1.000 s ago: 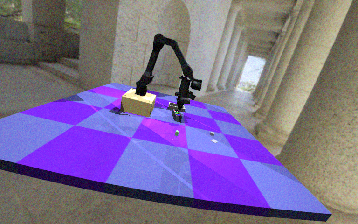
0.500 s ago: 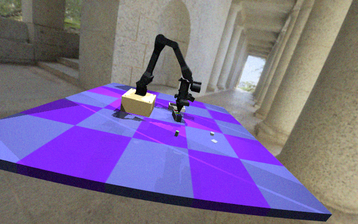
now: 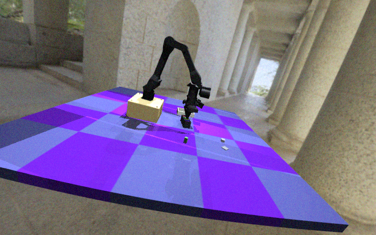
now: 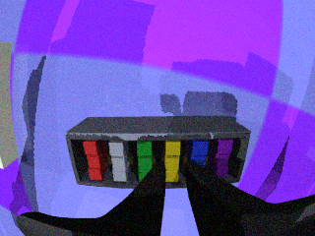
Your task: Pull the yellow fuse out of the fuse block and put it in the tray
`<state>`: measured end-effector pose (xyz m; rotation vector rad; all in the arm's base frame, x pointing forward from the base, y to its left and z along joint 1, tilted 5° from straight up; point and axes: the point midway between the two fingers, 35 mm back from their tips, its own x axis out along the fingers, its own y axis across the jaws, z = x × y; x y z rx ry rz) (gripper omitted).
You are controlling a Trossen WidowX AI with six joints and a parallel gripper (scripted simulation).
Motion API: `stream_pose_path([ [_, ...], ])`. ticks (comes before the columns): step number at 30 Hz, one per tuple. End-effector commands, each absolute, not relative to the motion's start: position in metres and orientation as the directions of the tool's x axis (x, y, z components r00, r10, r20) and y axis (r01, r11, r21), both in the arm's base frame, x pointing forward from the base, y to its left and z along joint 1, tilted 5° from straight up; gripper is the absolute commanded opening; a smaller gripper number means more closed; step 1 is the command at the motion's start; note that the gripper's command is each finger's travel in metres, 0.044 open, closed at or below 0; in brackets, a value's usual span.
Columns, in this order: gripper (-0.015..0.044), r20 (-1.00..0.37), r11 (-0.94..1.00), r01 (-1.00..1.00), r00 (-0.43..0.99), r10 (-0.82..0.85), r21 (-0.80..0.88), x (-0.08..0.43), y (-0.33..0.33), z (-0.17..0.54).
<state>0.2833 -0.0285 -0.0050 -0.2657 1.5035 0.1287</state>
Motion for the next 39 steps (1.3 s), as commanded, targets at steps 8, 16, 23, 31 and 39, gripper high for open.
stream_pose_path([
  [8,0.0063,-0.995,0.963,-0.253,0.066,-0.077,-0.091,0.2830,-0.0285,-0.0109],
  [16,0.0063,-0.995,0.963,-0.253,0.065,-0.077,-0.091,0.2832,-0.0289,-0.0162],
  [23,0.0063,-0.995,0.963,-0.253,0.065,-0.077,-0.091,0.2832,-0.0289,-0.0162],
  [31,0.0016,-0.995,0.964,-0.248,0.068,-0.080,-0.094,0.2838,-0.0293,-0.0149],
  [39,0.0000,-0.995,0.964,-0.248,0.068,-0.080,-0.094,0.2838,-0.0293,-0.0146],
])
